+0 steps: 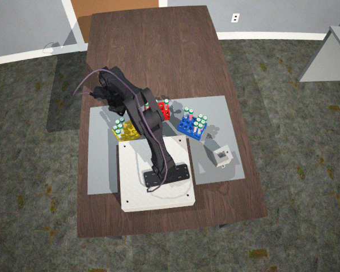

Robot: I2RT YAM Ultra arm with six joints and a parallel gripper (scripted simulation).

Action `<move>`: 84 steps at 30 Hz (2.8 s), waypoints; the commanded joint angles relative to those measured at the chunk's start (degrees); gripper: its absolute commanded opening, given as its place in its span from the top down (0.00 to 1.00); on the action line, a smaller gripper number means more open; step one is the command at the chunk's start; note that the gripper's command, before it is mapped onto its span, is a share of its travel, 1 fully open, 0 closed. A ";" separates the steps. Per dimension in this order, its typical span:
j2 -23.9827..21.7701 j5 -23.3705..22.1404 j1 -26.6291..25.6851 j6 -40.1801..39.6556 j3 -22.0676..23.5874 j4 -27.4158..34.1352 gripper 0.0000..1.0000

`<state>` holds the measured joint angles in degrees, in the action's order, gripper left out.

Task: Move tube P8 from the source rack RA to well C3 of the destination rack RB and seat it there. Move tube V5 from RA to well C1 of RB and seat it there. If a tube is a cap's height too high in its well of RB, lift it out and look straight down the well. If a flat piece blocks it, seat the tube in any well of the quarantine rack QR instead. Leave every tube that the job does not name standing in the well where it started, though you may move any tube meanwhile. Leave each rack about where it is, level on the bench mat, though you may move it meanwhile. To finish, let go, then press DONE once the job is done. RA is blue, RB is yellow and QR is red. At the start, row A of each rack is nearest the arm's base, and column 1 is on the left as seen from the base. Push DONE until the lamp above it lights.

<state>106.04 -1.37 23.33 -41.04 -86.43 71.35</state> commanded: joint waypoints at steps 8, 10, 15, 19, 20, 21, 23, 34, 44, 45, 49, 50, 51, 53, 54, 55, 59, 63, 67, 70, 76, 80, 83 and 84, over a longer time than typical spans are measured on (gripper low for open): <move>-2.40 0.01 -2.33 2.39 1.19 -0.36 0.70; -3.46 0.07 -4.15 4.32 2.74 -0.64 0.70; -6.09 0.16 -9.44 8.54 6.28 -1.55 0.70; -7.07 -0.29 -11.79 10.04 7.45 -1.80 0.70; -7.47 -0.21 -12.88 10.85 8.01 -1.90 0.70; -7.87 -0.10 -13.98 11.66 8.55 -2.00 0.70; -8.62 0.05 -16.25 13.19 9.54 -2.18 0.70; -10.66 0.44 -27.42 19.23 11.80 -2.75 0.70; -10.57 -0.22 -28.99 35.34 11.40 -2.64 0.70; -10.57 -0.23 -29.00 37.21 11.38 -2.64 0.70; -10.56 -0.26 -29.02 44.73 11.32 -2.63 0.70; -10.56 -0.26 -29.02 44.73 11.32 -2.63 0.70; -10.56 -0.26 -29.02 44.73 11.32 -2.63 0.70; -10.59 -0.07 -28.91 48.85 11.34 -2.67 0.70; -10.58 -0.10 -28.93 50.70 11.32 -2.66 0.70; -10.58 -0.13 -28.94 52.55 11.31 -2.65 0.70; -10.56 -0.20 -28.99 60.04 11.28 -2.64 0.70; -10.56 -0.18 -29.01 67.61 11.26 -2.64 0.70; -10.56 -0.16 -29.01 73.31 11.26 -2.64 0.70; -10.60 0.03 -28.89 77.48 11.29 -2.67 0.70; -10.63 0.20 -28.77 84.54 11.32 -2.71 0.70; -4.69 0.63 -31.78 82.83 5.25 -0.90 0.70; -1.15 0.74 -33.22 80.61 0.97 -0.23 0.70; -1.15 0.74 -33.22 80.61 0.97 -0.23 0.70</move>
<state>103.15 -1.15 -8.99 40.47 -82.70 70.28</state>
